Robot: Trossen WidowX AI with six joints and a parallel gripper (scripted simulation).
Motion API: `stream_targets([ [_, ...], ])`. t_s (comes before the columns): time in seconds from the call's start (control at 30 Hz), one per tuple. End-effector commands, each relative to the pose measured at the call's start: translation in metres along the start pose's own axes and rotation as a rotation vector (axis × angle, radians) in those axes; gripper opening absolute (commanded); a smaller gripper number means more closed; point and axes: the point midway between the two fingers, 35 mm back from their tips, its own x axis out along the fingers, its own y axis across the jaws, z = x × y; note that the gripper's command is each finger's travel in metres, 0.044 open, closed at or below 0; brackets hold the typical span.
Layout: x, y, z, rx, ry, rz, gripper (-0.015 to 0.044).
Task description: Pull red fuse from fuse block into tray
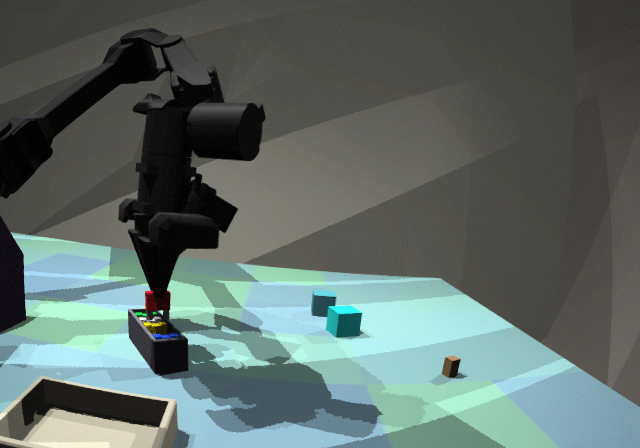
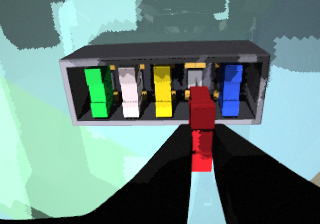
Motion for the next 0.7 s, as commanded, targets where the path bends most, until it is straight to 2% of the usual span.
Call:
stream_targets([
  [0.0,-0.008,-0.002,0.002,-0.006,-0.001,-0.007,0.0],
  [0.33,-0.016,-0.005,0.001,-0.006,-0.001,-0.009,0.0],
  [0.67,-0.021,-0.051,-0.019,-0.004,0.005,-0.023,0.0],
])
